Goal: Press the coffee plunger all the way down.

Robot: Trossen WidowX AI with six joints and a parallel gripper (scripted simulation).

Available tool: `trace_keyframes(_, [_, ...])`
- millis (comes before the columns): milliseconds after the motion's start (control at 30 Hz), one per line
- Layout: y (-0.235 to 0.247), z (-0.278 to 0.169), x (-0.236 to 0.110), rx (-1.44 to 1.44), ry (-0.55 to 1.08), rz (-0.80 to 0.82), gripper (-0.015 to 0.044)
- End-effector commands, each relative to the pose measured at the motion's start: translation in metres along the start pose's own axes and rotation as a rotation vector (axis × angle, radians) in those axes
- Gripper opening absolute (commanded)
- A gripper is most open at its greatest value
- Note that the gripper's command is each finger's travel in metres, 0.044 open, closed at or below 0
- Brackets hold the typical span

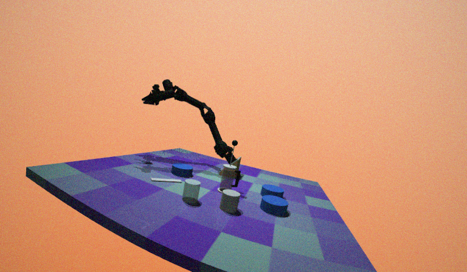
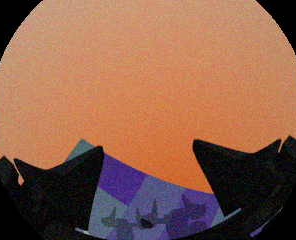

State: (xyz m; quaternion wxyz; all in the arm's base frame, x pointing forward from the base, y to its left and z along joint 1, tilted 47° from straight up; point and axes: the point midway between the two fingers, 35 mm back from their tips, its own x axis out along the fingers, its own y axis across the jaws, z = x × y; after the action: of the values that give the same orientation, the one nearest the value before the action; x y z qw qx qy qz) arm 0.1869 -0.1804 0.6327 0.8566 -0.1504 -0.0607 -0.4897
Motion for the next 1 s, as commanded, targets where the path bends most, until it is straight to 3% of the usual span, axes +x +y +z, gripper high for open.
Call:
trace_keyframes(0, [0.002, -0.001, 0.001, 0.001, 0.004, 0.005, 0.0426])
trace_keyframes(167, [0.042, -0.021, 0.008, 0.003, 0.06, 0.092, 0.044])
trace_keyframes(467, [0.176, -0.088, -0.01, -0.017, 0.233, 0.34, 0.044])
trace_keyframes(667, [0.263, -0.134, -0.062, -0.095, 0.327, 0.509, 0.044])
trace_keyframes(967, [0.35, -0.199, -0.176, -0.272, 0.39, 0.715, 0.044])
